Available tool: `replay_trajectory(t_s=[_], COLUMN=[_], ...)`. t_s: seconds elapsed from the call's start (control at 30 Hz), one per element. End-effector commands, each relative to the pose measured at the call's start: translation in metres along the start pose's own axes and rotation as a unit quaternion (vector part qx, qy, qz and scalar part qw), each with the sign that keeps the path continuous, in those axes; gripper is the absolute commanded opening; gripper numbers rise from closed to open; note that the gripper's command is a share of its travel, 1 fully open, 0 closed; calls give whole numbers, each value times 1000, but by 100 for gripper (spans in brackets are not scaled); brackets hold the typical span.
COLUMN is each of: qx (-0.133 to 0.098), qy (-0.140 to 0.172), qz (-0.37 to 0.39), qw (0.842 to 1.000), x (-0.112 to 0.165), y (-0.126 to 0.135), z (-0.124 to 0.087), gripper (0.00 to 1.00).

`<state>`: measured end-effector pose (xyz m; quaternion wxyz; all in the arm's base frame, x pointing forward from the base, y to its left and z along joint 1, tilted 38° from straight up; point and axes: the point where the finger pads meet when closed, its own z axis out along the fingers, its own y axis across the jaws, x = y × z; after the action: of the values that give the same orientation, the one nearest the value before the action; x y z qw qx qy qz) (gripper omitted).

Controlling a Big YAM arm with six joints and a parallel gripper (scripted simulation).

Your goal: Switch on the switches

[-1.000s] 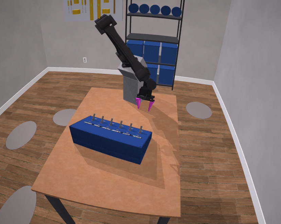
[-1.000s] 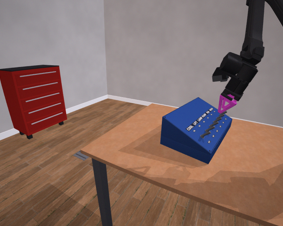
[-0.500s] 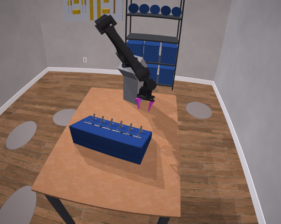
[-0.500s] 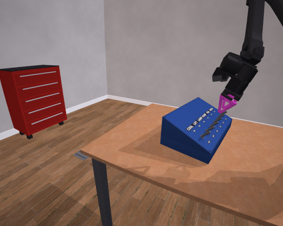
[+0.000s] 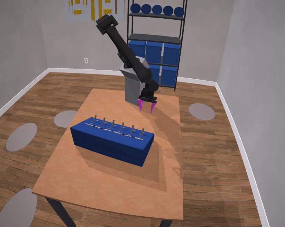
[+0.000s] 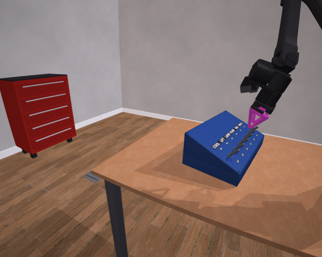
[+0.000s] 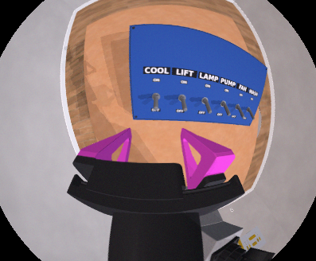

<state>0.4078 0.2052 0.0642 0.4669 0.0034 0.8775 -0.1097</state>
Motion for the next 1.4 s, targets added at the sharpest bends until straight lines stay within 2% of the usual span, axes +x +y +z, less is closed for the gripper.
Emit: replay_trajectory(t_s=[0.0, 0.07, 0.23, 0.27, 0.33, 0.37, 0.5, 0.57, 0.7, 0.83, 0.93, 1.17, 1.23, 1.3, 1.37], qx=[-4, -4, -4, 0, 0, -7, -3, 2, -3, -2, -3, -1, -1, -8, -12], qy=[-28, -28, -33, -21, -21, -8, -7, -15, -30, -30, -34, -29, -29, -43, -43], qz=[25, 25, 28, 17, 17, -6, -3, 12, 24, 23, 26, 22, 22, 30, 26], qw=[999, 999, 999, 1000, 1000, 1000, 1000, 1000, 999, 999, 999, 999, 999, 999, 999], x=[-78, -94, -168, -157, -157, -130, -131, -138, -161, -160, -165, -160, -160, -174, -172], y=[4, 5, -6, -1, -1, 8, 3, -4, 0, 0, -2, -1, -1, -1, 4], z=[-4, -4, -14, -4, -4, -8, -3, 7, 16, 34, 34, 63, 67, 55, 54], gripper=[70, 70, 70, 70, 70, 100, 100, 100, 100, 100, 100, 100, 100, 100, 100])
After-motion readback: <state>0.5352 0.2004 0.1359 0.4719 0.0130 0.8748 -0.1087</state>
